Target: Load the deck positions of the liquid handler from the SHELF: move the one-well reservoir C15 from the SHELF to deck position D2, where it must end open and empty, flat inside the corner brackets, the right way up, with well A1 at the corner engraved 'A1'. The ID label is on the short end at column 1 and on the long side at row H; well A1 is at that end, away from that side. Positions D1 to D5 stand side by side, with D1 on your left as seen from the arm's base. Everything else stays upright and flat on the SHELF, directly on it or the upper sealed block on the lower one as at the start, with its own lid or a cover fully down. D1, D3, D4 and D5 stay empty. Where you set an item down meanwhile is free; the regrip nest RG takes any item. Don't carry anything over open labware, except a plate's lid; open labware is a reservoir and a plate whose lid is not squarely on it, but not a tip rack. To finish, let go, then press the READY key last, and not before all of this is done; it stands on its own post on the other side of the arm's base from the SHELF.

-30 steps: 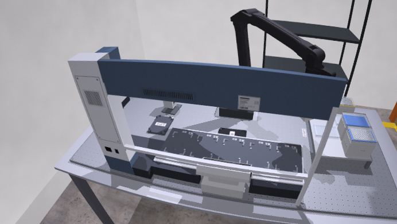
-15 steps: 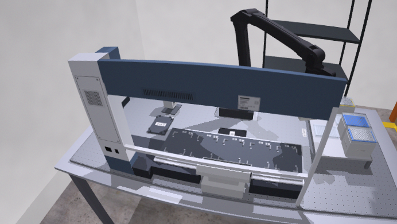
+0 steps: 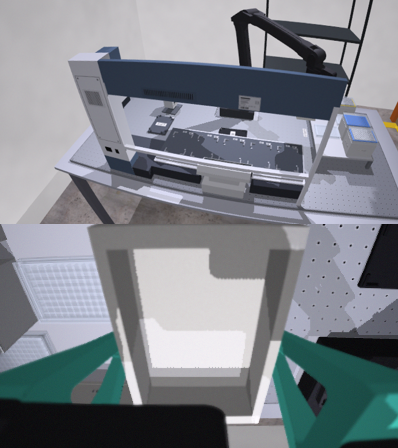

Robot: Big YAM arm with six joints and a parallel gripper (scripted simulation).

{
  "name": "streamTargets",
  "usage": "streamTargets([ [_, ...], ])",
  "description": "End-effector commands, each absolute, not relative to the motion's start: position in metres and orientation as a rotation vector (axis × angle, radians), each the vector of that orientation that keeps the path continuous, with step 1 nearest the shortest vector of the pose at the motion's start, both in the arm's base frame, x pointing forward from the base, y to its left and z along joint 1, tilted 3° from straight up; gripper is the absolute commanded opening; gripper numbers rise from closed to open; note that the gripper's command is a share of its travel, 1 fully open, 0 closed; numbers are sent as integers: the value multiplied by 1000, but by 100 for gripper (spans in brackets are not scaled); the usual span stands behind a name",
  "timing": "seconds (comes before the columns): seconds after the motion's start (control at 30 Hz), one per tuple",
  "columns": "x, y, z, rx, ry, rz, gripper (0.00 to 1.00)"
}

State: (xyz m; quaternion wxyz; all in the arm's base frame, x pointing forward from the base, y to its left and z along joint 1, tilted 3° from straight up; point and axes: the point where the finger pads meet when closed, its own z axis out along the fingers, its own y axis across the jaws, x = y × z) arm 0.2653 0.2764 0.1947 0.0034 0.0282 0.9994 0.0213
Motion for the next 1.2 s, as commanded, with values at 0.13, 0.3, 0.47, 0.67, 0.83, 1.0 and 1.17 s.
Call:
streamTargets([
  [0.13,273,284,213,161,3093,123,0],
  [0.3,273,284,213,161,3093,123,0],
  [0.47,269,265,207,186,3097,110,0],
  [0.67,266,251,206,162,3103,102,0],
  [0.83,265,243,205,162,3107,98,0],
  [1.0,263,231,204,162,3112,91,0],
  [1.17,261,219,203,162,3112,91,0],
])
